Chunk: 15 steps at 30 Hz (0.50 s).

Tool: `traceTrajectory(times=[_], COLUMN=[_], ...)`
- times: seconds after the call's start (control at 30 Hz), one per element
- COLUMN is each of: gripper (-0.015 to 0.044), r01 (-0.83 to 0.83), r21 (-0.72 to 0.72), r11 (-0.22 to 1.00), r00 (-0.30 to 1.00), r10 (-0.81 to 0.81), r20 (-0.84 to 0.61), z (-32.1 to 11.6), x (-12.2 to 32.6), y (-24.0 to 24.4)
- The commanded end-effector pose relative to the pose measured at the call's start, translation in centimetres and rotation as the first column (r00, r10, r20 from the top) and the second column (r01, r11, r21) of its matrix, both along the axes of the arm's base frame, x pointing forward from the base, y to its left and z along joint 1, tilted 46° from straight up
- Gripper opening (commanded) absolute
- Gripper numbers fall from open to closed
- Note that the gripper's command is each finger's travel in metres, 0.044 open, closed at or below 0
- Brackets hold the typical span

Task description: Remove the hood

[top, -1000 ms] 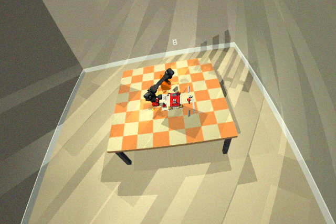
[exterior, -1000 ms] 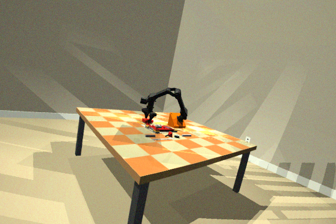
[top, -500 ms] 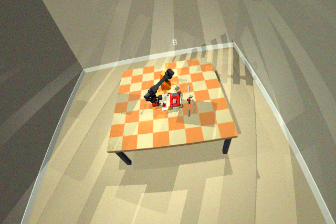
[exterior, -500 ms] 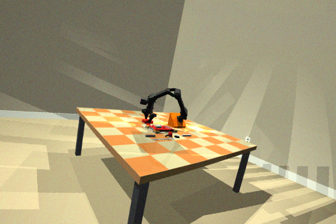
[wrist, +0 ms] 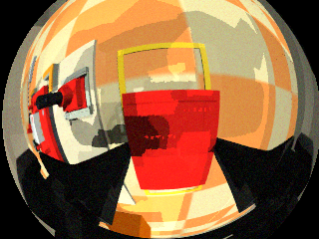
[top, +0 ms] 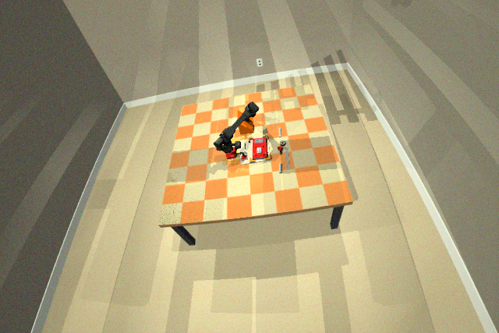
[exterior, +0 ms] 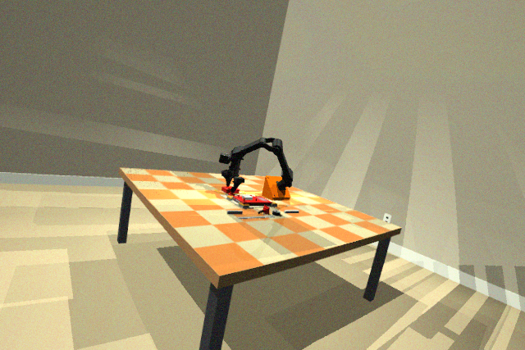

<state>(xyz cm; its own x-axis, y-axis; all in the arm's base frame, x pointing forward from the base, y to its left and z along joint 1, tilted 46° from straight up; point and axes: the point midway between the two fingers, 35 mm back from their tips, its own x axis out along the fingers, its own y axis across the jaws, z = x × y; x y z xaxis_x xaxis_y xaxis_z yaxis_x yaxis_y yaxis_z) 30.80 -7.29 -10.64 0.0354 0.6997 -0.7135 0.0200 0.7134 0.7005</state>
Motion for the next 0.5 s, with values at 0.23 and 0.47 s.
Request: traceTrajectory(times=[0.23, 0.47], gripper=[0.0440, 0.0440], r01=[0.001, 0.001], r21=[0.006, 0.006], r11=[1.000, 1.000], r00=[1.000, 1.000], r10=[-0.001, -0.001], r20=[0.001, 0.001], z=[4.9, 5.1], x=[-0.2, -0.3], y=[-5.1, -5.2])
